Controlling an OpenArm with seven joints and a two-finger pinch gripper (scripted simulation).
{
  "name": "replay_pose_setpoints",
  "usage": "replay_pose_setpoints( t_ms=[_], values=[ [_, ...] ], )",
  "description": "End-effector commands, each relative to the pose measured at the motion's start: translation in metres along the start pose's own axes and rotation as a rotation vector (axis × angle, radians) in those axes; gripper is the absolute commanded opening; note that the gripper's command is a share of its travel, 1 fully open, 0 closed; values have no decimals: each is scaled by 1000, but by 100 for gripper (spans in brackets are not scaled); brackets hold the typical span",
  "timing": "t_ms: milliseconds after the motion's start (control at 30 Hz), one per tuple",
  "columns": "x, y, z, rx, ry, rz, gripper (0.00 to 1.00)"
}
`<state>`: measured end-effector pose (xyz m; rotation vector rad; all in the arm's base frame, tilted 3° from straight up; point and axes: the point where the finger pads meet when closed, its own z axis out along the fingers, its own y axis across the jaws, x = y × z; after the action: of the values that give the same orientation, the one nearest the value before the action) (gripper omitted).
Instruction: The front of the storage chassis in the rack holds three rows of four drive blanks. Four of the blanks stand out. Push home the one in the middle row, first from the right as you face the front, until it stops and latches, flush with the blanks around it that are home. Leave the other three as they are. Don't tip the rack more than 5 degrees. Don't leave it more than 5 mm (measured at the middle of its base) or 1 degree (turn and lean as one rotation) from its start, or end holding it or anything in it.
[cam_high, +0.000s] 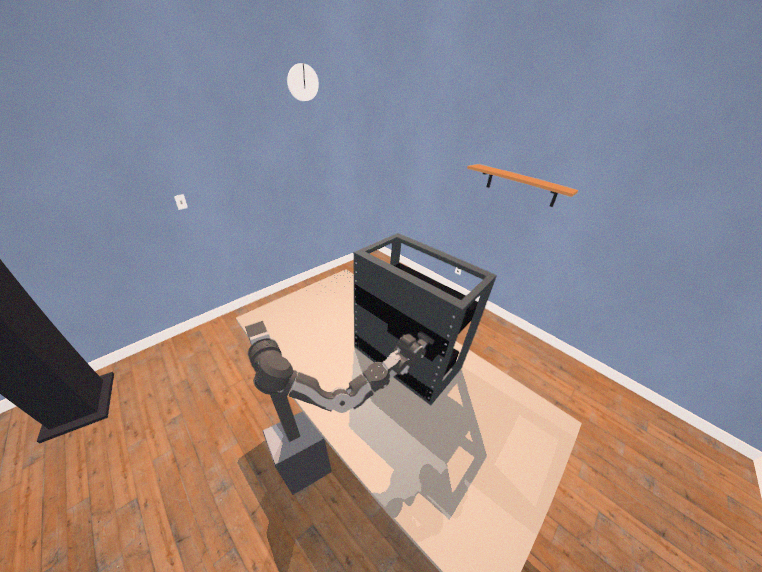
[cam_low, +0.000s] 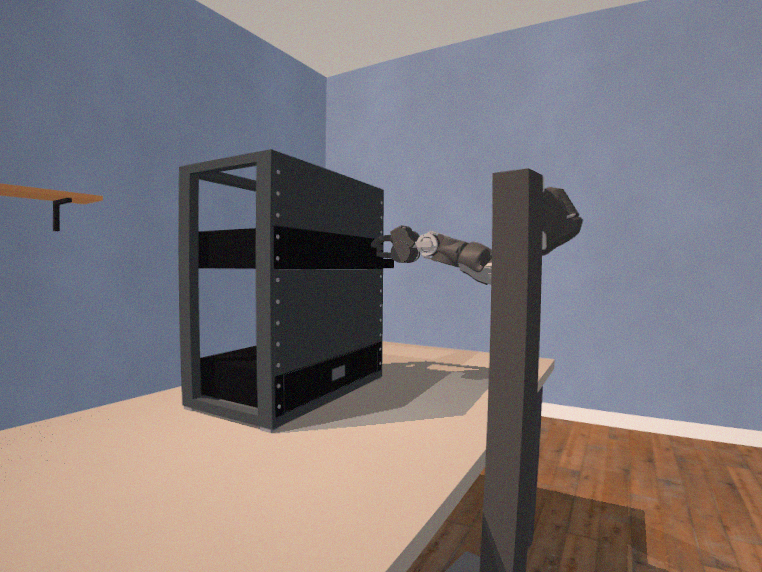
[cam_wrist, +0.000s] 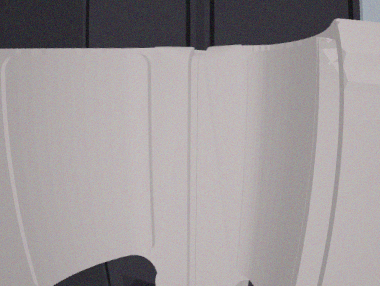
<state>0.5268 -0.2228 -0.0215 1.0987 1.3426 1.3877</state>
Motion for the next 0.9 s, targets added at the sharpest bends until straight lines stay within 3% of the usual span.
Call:
replay_pose_setpoints(
  t_ms=[0,667,867],
  values=[
    [14,2,7,-10,27,5,0],
    [14,2,6,-10,27,5,0],
    [15,4,-1,-15,31,2,0]
  ],
)
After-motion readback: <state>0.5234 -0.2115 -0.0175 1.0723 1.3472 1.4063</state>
